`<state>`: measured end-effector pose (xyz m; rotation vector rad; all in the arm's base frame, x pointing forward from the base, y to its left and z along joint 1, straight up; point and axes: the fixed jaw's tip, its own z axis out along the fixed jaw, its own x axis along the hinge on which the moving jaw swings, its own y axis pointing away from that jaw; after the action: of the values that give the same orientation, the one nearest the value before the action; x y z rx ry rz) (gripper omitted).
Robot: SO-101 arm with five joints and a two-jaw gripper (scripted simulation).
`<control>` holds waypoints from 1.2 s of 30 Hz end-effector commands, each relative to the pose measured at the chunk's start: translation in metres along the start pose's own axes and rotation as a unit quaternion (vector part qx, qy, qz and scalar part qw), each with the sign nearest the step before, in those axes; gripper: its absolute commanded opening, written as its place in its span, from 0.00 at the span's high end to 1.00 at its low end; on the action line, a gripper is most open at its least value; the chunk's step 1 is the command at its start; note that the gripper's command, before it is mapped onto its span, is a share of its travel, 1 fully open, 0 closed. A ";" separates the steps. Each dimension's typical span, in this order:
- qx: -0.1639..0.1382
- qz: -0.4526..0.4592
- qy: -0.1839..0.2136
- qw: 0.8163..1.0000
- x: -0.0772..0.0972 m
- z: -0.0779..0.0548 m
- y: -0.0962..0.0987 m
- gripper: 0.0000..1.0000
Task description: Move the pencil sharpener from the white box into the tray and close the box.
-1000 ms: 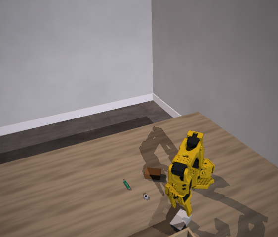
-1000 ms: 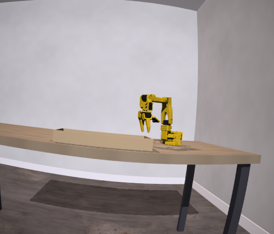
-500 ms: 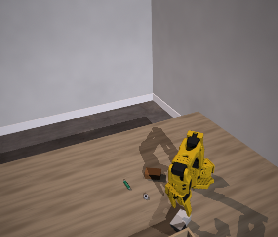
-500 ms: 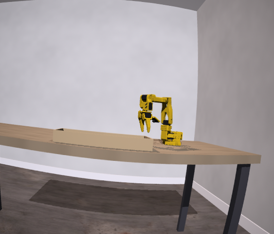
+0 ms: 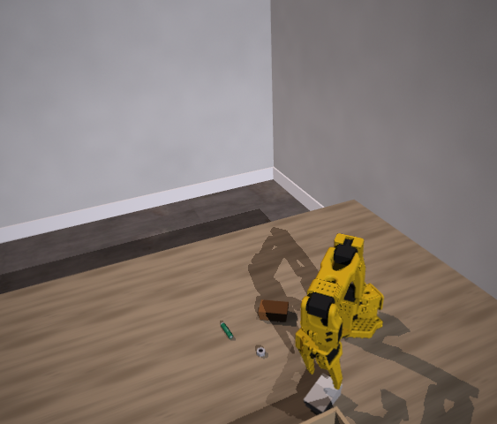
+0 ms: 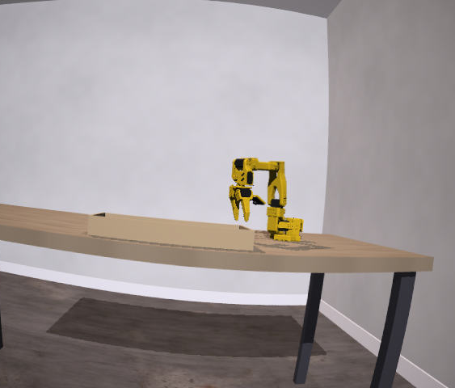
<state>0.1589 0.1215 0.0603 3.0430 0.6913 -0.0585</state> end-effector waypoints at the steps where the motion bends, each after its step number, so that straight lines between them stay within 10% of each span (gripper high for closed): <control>1: 0.006 0.001 0.020 1.000 0.005 -0.002 0.001 0.70; 36: 0.006 0.001 0.020 1.000 0.005 0.034 0.001 0.70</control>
<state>0.1594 0.1219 0.0241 3.0530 0.6936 -0.0284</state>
